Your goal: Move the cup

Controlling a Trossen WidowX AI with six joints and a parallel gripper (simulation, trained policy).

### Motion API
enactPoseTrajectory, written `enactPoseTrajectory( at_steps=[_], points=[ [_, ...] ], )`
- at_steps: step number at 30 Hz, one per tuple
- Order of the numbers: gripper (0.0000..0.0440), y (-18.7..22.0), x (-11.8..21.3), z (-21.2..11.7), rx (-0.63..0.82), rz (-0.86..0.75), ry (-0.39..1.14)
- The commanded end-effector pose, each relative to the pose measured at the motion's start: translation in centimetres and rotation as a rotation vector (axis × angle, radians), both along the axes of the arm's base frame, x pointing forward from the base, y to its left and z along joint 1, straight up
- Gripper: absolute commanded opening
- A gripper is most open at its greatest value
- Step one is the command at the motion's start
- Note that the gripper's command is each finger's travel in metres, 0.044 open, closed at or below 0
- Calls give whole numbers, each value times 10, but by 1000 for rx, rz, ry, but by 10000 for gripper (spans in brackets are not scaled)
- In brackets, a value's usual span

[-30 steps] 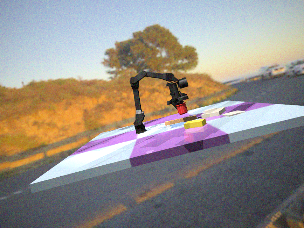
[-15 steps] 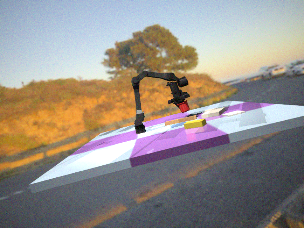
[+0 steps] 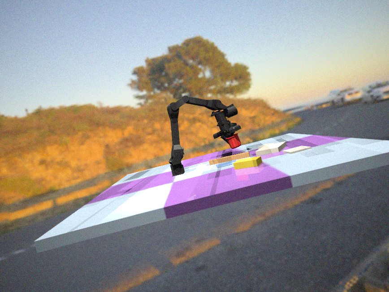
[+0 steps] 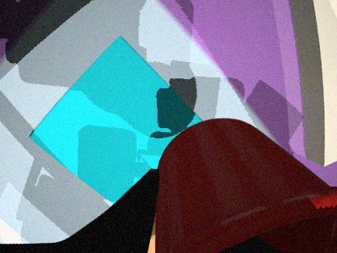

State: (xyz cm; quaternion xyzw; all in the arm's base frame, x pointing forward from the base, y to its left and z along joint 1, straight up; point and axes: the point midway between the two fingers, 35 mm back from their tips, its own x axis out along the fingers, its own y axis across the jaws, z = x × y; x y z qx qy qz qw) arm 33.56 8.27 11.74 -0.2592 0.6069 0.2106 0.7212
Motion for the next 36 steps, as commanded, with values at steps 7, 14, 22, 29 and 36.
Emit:
enactPoseTrajectory(
  at_steps=[7, 14, 22, 29, 36],
  points=[
    [0, 30, -4, -15, 5, 16, -5],
    [0, 40, -10, -35, -3, 11, 4],
    [28, 41, -15, -56, -12, -4, 5],
    [72, 42, -11, -54, 14, -20, -25],
    [93, 44, -8, -40, 58, -22, -70]
  ],
)
